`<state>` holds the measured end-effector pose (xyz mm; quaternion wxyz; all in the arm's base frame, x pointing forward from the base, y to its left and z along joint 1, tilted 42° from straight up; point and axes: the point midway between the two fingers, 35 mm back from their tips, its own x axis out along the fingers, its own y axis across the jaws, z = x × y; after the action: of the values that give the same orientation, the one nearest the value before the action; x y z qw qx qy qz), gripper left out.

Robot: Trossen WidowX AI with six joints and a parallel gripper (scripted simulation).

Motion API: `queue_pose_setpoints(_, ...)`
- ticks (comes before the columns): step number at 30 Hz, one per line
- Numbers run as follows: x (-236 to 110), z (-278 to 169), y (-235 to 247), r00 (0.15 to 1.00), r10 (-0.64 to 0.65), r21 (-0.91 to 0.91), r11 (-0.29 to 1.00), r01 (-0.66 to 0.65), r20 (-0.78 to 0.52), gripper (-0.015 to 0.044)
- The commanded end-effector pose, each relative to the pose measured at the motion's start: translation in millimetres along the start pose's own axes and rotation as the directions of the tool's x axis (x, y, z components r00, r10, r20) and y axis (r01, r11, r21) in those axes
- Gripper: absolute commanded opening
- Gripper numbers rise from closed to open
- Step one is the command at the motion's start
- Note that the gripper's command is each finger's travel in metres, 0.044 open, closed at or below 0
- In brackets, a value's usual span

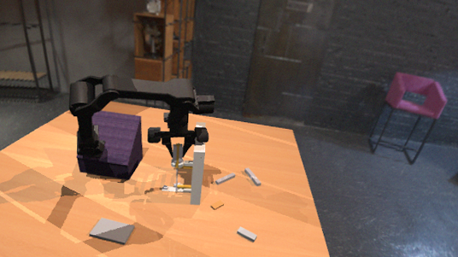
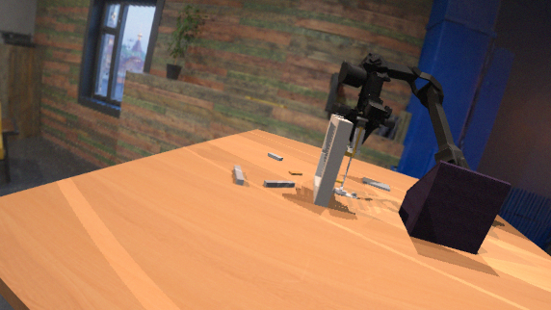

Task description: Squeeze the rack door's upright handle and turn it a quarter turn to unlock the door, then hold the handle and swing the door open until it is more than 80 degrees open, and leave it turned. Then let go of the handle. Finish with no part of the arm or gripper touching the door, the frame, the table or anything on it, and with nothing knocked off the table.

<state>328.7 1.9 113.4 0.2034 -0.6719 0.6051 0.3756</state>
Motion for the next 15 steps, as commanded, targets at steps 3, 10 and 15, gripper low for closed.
queue_pose_setpoints(3,-0.1,0.4,0.0,1.000,0.000,-0.002,1.000,0.000,0.003,0.0117)
queue_pose_setpoints(10,-0.1,0.4,0.0,1.000,0.000,-0.002,1.000,0.000,0.003,0.0070)
queue_pose_setpoints(15,-0.1,0.4,0.0,1.000,0.000,-0.002,1.000,0.000,0.003,0.0037)
